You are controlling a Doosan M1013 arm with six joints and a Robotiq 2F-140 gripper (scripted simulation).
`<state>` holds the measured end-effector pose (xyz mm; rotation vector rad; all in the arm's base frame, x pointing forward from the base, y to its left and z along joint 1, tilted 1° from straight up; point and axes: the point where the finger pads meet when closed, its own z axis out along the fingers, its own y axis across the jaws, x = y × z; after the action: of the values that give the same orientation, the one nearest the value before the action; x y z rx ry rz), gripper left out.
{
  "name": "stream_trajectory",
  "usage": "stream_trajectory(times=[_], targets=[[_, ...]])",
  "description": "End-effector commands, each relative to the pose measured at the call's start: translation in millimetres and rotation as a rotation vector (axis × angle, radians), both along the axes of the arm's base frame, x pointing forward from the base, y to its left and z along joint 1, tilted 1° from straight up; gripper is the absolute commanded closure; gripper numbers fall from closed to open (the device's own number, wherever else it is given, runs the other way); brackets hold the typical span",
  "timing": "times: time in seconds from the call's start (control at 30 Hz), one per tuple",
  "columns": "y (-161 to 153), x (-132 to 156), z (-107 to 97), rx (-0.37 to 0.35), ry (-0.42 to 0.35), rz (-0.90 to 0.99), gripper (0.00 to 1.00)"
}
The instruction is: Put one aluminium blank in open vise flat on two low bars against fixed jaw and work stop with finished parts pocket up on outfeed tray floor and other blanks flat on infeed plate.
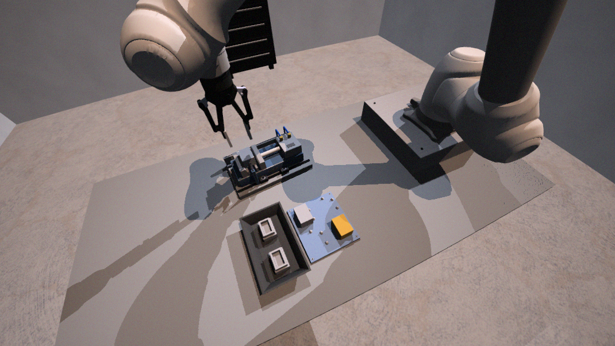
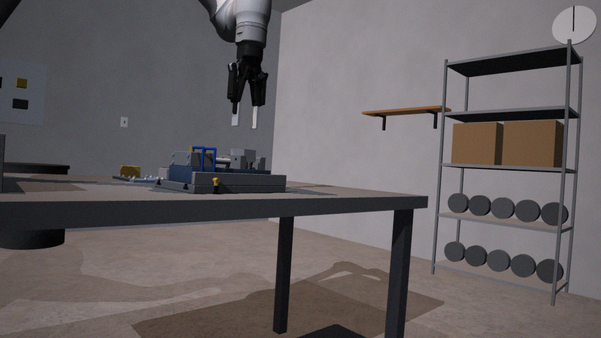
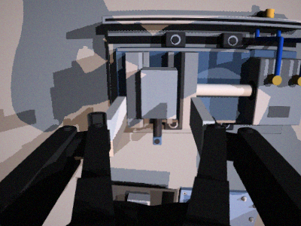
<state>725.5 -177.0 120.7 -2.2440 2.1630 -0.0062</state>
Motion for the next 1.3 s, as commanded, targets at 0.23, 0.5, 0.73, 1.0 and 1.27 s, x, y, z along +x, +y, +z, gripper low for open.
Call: stream_trajectory(times=[0.23,0.5,0.73,1.0,1.27], targets=[[0.0,0.0,5.6,0.0,0.0,0.0,0.6],[0.0,0.0,5.6,0.0,0.0,0.0,1.0],[0.0,0.0,5.6,0.0,0.0,0.0,1.0],[0.0,0.0,5.6,0.0,0.0,0.0,1.0],[0.0,0.0,5.6,0.0,0.0,0.0,1.0]])
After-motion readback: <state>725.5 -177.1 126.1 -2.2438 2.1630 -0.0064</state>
